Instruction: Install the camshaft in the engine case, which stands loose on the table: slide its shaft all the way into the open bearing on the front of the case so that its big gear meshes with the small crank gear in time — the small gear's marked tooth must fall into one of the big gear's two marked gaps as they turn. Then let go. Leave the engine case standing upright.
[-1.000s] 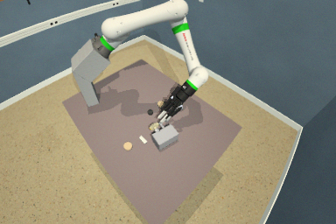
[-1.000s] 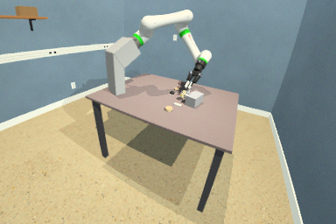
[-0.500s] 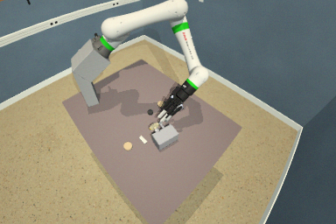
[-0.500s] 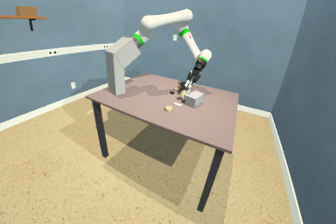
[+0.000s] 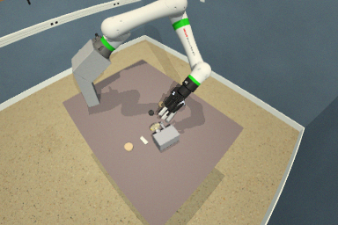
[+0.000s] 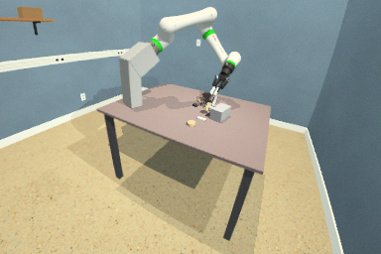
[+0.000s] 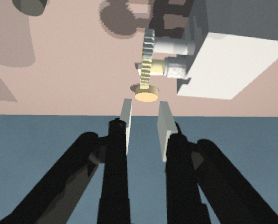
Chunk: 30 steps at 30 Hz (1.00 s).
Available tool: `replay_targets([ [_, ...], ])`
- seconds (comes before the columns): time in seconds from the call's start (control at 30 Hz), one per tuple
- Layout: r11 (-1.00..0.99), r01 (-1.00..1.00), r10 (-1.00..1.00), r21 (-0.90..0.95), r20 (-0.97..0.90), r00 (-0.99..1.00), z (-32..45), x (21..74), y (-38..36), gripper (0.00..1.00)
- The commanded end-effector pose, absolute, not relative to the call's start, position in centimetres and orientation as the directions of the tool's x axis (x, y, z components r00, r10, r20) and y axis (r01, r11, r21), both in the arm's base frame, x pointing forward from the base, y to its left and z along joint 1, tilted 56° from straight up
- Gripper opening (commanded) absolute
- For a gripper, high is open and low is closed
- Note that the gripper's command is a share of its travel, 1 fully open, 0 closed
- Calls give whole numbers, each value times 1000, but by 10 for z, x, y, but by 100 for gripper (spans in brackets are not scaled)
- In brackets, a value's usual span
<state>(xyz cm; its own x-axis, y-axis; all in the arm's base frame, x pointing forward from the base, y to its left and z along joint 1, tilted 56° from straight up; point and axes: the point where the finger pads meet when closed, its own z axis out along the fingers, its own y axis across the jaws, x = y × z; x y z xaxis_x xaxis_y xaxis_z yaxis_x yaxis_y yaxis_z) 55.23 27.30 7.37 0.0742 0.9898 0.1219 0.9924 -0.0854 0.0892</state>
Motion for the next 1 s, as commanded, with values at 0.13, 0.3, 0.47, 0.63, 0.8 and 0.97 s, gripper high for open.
replay_targets([
  [0.13,-86,992,990,90,122,75,81,551,262,27],
  [0.3,-86,992,990,90,122,75,84,551,259,27],
  [0.47,-86,992,990,90,122,75,84,551,258,27],
  [0.63,-86,992,990,90,122,75,84,551,258,27],
  [0.8,-86,992,990,90,122,75,84,551,258,27],
  [0.97,-86,992,990,90,122,75,84,551,258,27],
])
